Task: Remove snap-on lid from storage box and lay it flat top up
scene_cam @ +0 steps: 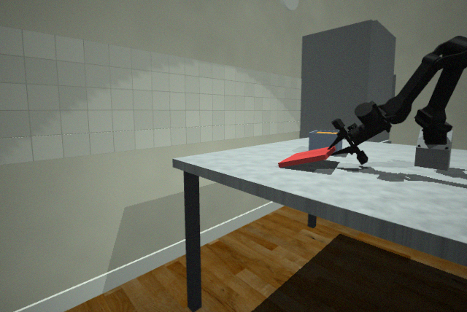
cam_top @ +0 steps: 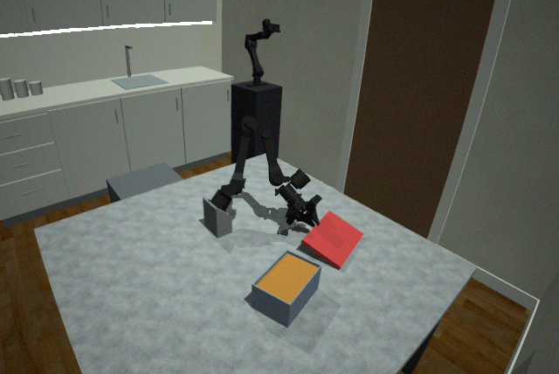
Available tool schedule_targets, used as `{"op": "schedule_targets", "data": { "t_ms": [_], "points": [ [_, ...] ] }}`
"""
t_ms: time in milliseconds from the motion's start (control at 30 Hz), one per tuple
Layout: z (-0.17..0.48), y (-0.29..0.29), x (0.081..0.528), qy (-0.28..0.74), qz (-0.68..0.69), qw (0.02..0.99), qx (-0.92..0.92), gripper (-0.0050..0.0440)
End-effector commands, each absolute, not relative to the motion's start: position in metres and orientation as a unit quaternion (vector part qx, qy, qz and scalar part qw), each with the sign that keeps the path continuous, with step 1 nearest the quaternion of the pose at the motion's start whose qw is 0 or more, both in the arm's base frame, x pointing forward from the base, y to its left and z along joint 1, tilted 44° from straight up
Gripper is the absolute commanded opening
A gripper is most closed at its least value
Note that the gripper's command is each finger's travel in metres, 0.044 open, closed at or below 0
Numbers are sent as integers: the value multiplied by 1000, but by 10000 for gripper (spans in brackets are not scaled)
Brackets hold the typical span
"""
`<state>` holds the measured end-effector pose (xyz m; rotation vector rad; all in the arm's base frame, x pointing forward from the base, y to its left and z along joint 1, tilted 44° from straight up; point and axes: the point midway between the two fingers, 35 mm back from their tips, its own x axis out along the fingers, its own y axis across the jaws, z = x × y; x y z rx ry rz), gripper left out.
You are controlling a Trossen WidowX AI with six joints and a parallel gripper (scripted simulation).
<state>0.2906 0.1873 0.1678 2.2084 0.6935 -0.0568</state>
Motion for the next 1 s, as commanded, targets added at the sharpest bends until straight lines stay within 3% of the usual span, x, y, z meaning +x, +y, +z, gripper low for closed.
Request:
{"op": "schedule_targets", "data": {
  "t_ms": [0, 967],
  "points": [
    [164, 188, 291, 273, -26, 402, 874, 106],
    [155, 196, 289, 273, -26, 402, 874, 121]
  ]
}}
